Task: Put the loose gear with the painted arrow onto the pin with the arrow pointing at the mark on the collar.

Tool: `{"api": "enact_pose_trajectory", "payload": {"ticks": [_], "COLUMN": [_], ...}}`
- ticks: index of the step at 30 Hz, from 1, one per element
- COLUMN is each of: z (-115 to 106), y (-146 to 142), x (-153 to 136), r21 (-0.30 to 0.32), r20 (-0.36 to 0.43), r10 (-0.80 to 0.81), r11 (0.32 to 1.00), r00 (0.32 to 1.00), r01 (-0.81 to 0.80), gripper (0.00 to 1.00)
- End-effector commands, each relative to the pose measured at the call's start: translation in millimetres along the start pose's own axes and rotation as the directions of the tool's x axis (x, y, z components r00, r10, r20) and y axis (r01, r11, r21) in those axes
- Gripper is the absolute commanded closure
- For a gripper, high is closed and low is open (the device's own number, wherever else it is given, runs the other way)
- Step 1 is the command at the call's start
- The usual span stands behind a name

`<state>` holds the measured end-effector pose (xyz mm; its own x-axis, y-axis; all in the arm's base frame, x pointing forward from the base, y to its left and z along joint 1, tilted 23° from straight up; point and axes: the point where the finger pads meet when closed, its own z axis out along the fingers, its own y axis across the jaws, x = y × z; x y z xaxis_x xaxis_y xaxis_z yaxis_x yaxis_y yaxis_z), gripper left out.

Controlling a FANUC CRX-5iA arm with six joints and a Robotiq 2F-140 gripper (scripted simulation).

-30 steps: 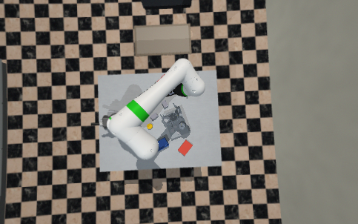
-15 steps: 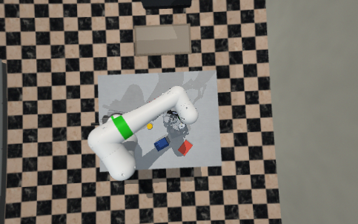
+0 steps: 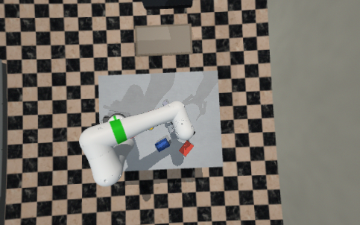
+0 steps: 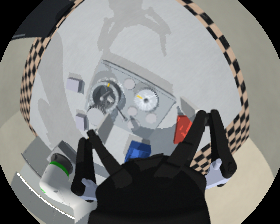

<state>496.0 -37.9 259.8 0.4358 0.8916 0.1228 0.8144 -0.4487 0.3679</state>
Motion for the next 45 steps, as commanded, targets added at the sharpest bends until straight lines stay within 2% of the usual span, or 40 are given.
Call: {"api": "enact_pose_trajectory", "payload": {"ticks": [1,39,45], "z": [-0.2,-0.2,-0.1], "y": [2.2,2.5,2.7], "x": [-3.4,-3.8,-4.1], "r21": [-0.006,-0.007,-0.006], "r20": [0.000,0.000,-0.002], "r10": [0.010,0.015,0.251], "r11": [1.000,1.000,0.968], "r00": [1.000,1.000,0.968], "r01": [-0.010,-0.015,-0.251], "gripper": [0.00,0.00,0.00]}}
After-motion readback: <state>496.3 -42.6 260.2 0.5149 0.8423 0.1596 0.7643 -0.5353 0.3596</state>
